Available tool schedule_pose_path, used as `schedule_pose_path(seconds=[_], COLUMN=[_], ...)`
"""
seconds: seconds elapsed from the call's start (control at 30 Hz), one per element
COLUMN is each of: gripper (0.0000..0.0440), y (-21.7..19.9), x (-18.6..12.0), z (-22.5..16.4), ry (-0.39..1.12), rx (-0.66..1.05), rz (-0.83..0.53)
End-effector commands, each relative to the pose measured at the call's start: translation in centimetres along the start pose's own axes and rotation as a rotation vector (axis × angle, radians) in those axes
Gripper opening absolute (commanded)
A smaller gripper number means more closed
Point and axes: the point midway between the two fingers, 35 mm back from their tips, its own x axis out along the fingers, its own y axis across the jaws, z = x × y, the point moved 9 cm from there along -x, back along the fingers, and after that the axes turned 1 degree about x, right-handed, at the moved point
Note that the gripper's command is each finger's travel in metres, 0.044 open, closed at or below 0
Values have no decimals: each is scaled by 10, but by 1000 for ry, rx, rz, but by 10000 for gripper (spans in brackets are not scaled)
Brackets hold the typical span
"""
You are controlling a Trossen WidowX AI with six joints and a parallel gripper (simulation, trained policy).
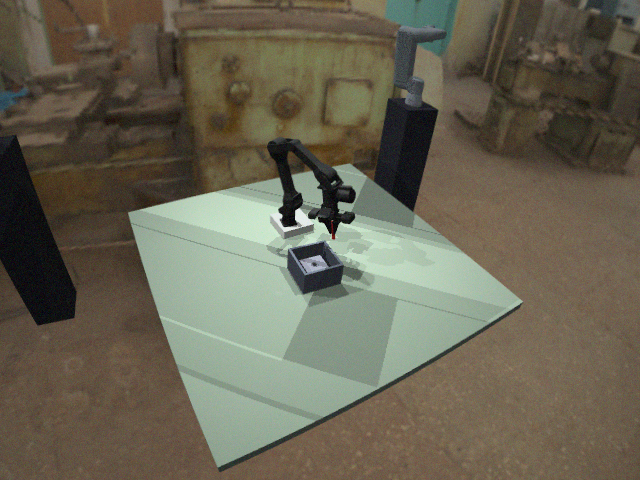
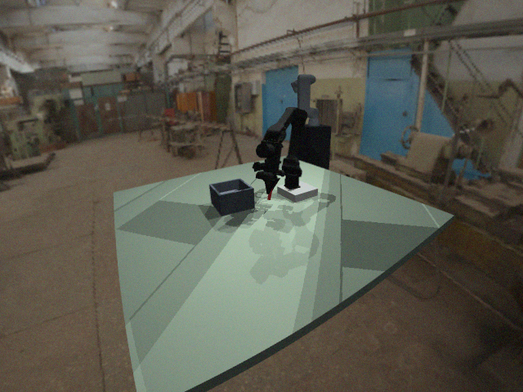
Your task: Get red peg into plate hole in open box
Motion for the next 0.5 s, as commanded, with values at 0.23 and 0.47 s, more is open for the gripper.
schedule_pose_path(seconds=[0.23,0.47], gripper=[0,0], y=[19,24], x=[-36,-42], z=[33,61], ry=[-100,-149], rx=[1,44], rz=[44,42])
